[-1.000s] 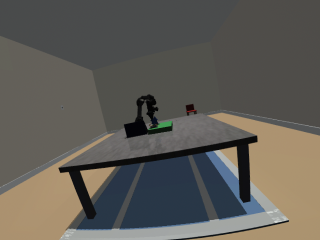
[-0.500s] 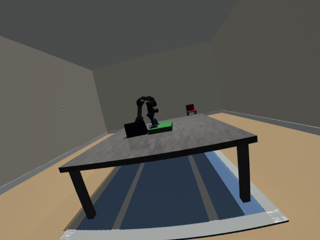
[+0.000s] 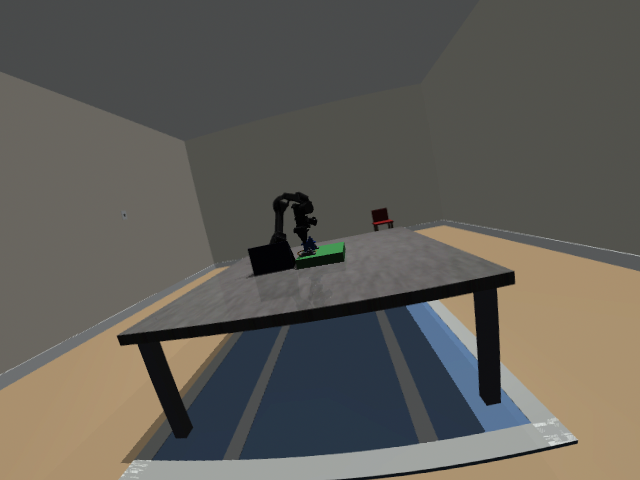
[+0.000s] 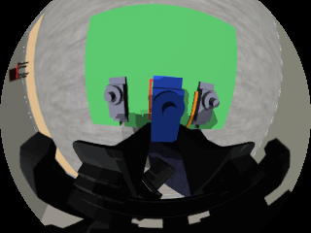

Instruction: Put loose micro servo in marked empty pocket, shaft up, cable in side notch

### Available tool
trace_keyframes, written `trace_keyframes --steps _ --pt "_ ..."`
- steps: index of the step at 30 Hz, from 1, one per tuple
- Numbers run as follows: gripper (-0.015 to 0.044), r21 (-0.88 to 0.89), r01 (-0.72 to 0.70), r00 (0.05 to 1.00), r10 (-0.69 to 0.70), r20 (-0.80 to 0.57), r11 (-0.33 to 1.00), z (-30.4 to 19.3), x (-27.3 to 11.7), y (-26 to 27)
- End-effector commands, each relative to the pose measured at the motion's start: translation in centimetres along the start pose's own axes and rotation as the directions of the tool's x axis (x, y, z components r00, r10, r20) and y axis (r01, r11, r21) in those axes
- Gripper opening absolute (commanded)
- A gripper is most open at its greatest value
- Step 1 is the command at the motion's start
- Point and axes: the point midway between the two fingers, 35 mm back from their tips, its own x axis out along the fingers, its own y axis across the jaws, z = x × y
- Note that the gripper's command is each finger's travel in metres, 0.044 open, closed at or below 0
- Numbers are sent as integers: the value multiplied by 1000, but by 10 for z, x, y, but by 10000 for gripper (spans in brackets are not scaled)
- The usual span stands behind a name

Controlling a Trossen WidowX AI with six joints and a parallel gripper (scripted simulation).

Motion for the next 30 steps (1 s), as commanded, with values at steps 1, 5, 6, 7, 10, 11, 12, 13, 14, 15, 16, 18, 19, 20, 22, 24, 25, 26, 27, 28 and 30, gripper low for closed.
trace_keyframes --steps 1,5,6,7,10,11,12,13,14,15,16,18,19,20,22,24,25,26,27,28,30 --pt "0 2 0 1000 0 7 1000 1 -1 0" --pt "0 2 0 1000 0 7 1000 1 2 0" --pt "0 2 -1 1000 0 7 1000 1 3 0" --pt "0 2 -1 1000 1 7 1000 1 4 0" --pt "0 2 -1 1000 1 7 1000 1 7 0" --pt "0 2 -1 1000 1 8 1000 1 9 0" --pt "0 2 -1 1000 1 8 1000 1 10 0" --pt "0 2 -1 1000 1 8 1000 1 11 0" --pt "0 2 -1 1000 1 8 1000 1 12 0" --pt "0 2 -1 1000 1 8 1000 1 13 0" --pt "0 2 -1 1000 1 8 1000 1 14 0" --pt "0 1 -1 1000 1 8 1000 1 16 0" --pt "0 1 -1 1000 1 8 1000 1 17 0" --pt "0 1 -1 1000 1 8 1000 1 18 0" --pt "0 1 -1 1000 1 8 1000 1 20 0" --pt "0 1 -1 1000 1 8 1000 2 22 0" --pt "0 1 -1 1000 1 8 1000 2 23 0" --pt "0 1 -1 1000 1 8 1000 2 24 0" --pt "0 1 -1 1000 1 8 1000 2 25 0" --pt "0 1 -1 1000 1 8 1000 2 27 0" --pt "0 1 -1 1000 1 8 1000 2 29 0"
